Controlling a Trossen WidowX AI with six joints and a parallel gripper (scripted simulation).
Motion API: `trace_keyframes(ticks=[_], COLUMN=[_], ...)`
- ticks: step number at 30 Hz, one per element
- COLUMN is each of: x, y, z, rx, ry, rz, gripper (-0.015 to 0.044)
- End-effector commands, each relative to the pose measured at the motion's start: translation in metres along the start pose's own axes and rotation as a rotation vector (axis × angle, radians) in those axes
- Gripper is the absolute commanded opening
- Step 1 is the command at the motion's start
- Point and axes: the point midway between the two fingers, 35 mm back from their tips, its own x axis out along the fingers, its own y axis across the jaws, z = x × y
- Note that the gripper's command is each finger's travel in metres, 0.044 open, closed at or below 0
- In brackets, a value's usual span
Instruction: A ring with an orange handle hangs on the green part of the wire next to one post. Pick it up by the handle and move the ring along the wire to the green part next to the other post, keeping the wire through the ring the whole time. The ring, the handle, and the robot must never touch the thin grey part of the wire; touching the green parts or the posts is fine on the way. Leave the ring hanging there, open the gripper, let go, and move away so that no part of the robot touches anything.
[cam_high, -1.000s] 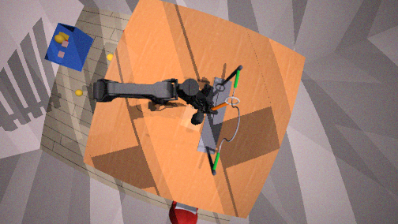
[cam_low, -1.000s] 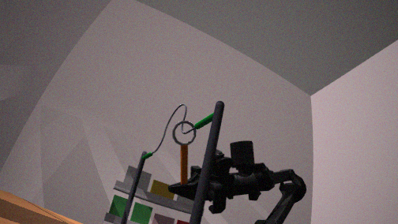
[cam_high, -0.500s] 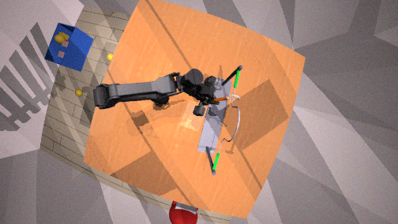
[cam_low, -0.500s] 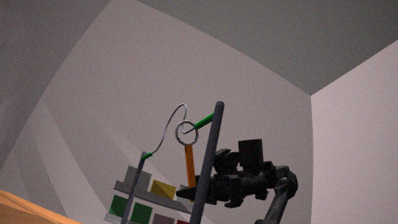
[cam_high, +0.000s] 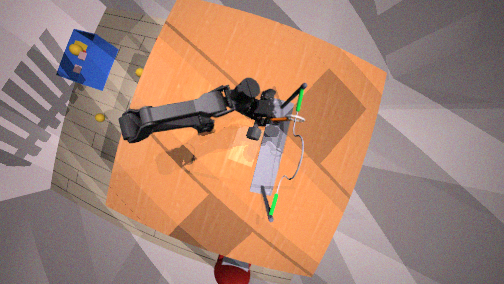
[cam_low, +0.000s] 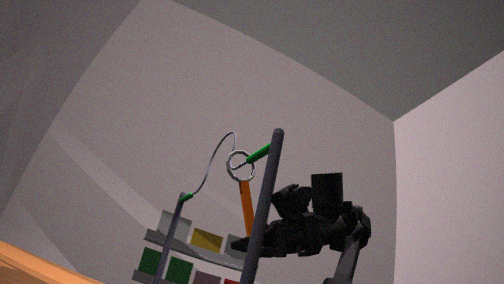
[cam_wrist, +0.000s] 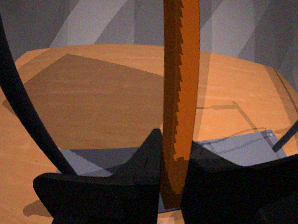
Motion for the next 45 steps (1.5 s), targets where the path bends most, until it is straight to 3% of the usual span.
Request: trace_keyframes(ticks=[1, 45], x=[-0.001, -0.003], y=[0.006, 0.045], z=[0.002, -0.003], rx=[0.015, 0.028], ry=[-0.001, -0.001], rz=[0.004, 0.010], gripper=[-0.0150, -0.0150])
